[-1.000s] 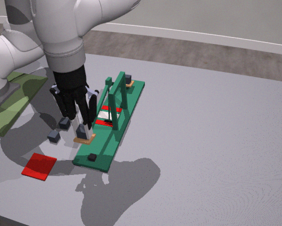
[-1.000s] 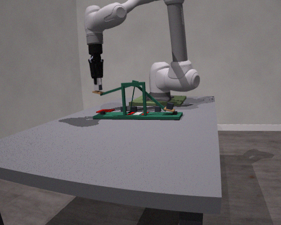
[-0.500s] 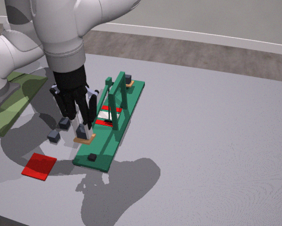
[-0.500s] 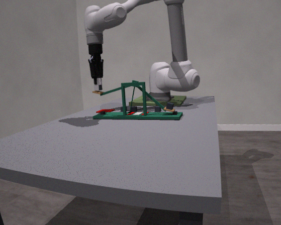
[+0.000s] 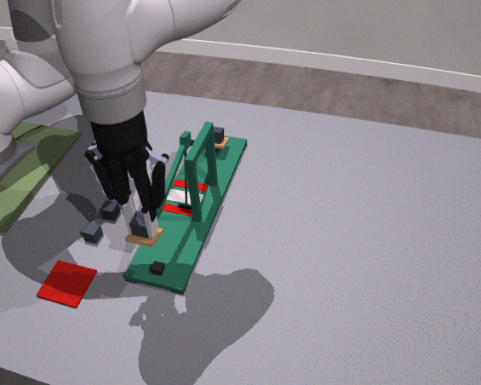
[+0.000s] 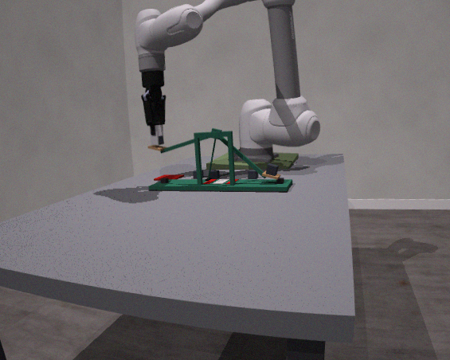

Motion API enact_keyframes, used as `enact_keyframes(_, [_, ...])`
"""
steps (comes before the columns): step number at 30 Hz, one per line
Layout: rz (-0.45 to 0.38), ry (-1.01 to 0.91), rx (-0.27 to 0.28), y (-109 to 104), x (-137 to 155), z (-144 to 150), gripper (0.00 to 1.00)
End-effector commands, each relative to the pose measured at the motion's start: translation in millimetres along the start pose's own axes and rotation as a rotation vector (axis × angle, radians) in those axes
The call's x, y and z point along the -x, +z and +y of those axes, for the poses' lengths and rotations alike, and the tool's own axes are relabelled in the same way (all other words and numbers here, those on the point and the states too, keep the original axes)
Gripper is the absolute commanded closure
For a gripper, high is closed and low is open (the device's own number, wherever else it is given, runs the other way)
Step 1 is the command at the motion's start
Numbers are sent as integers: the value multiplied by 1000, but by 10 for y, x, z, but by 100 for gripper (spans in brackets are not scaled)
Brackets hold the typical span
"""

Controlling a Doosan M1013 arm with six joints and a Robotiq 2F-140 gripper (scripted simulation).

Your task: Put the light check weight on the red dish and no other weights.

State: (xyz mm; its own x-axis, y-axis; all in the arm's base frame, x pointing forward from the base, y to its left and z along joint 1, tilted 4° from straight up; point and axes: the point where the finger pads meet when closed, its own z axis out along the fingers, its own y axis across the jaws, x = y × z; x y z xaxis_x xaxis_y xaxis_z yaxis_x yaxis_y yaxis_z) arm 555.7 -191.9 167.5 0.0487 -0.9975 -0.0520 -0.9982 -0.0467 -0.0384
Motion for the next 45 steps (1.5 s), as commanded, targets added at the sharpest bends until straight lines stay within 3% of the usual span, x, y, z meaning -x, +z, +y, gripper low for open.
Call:
enact_keyframes(1, [0,0,0,10,0,0,76])
enact_keyframes(45, [0,0,0,237,40,0,76])
